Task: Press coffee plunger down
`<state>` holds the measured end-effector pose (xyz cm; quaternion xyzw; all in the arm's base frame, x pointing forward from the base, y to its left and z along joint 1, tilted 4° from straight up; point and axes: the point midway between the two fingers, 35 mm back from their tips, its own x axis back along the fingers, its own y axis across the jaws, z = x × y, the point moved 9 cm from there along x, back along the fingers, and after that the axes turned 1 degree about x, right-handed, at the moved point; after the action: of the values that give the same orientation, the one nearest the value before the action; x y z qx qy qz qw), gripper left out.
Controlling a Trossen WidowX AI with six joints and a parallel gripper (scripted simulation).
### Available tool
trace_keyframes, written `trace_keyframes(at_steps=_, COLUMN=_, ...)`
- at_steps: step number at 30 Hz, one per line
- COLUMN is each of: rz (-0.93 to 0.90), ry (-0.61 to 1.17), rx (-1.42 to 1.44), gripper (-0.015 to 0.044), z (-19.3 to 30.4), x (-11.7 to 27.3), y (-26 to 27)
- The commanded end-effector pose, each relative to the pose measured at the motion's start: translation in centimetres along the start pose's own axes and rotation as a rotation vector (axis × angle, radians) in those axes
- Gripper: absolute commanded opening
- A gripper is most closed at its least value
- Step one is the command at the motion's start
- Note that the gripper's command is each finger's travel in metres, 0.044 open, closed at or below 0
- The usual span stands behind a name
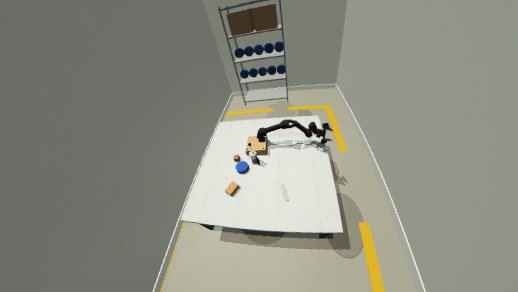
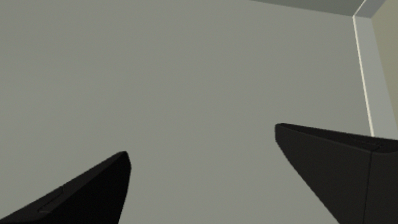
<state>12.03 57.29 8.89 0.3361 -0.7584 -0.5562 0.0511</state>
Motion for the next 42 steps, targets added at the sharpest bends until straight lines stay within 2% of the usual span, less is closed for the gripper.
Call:
trace_keyframes(at_steps=1, rz=0.001, ry=0.001, rx=0.003, gripper=0.0426, z=-0.2, x=-0.2, y=0.1)
trace_keyframes(at_steps=4, rz=0.017, ry=-0.008, rx=0.043, gripper=0.044, z=-1.9, x=-1.7, y=1.0)
trace_keyframes(at_steps=10, rz=0.108, ry=-0.037, rx=0.192, gripper=0.044, z=-8.8, x=-6.5, y=3.8)
trace_keyframes(at_steps=17, rz=0.226, ry=-0.043, rx=0.408, gripper=0.044, z=-19.7, x=-9.8, y=7.5)
trace_keyframes(at_steps=22, rz=0.348, ry=-0.06, rx=0.541, gripper=0.044, z=-28.5, x=-10.1, y=9.3)
trace_keyframes(at_steps=27, rz=0.469, ry=-0.066, rx=0.652, gripper=0.044, z=-36.6, x=-8.1, y=10.8)
trace_keyframes(at_steps=32, rz=0.595, ry=-0.051, rx=0.767, gripper=0.044, z=-43.9, x=-4.1, y=12.2)
trace_keyframes(at_steps=42, rz=0.875, ry=0.002, rx=0.929, gripper=0.044, z=-53.8, x=8.2, y=13.7)
